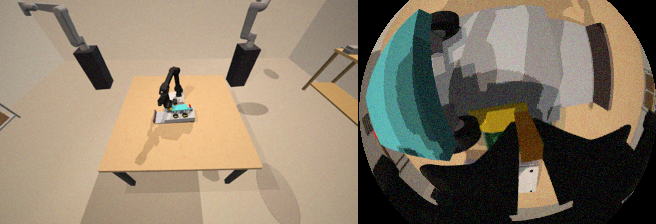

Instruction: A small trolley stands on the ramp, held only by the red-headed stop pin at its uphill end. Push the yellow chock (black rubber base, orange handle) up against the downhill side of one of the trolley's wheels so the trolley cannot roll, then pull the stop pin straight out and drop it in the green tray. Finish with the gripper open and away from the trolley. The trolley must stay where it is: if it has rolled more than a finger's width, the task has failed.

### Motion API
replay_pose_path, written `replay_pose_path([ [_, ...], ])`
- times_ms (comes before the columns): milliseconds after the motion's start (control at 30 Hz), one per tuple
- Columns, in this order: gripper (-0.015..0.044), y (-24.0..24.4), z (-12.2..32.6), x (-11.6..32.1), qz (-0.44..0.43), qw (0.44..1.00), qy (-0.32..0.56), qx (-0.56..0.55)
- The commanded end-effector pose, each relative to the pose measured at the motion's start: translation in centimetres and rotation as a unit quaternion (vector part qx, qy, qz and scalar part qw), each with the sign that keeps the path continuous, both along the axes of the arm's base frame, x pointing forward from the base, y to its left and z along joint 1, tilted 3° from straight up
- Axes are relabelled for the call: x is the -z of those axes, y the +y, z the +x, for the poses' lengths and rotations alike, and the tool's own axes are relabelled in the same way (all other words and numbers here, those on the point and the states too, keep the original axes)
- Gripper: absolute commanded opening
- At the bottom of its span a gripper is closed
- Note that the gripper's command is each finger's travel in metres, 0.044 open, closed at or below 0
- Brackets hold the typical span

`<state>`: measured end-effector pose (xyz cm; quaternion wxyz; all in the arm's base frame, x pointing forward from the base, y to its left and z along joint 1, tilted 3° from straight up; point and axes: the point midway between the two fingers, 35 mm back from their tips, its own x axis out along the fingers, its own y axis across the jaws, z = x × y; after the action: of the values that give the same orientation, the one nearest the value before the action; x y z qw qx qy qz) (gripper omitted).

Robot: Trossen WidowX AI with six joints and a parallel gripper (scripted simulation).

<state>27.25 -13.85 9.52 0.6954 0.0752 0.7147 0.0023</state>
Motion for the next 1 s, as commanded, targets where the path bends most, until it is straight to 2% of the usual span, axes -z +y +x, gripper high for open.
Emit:
replay_pose_path([
  [0, 0.0, 0.0, 0.0, 0.0, 0.0, 1.0, 0.0, 0.0],
  [167, 0.0, 0.0, 0.0, 0.0, 0.0, 1.0, 0.0, 0.0],
  [400, 0.0184, 0.0, 0.0, 0.0, 0.0, 1.0, 0.0, 0.0],
  [567, 0.019, -0.1, 0.0, -0.3, 0.001, 1.0, 0.0, 0.0],
  [967, 0.019, -0.6, 0.0, -4.3, 0.002, 1.0, -0.003, 0.002],
])
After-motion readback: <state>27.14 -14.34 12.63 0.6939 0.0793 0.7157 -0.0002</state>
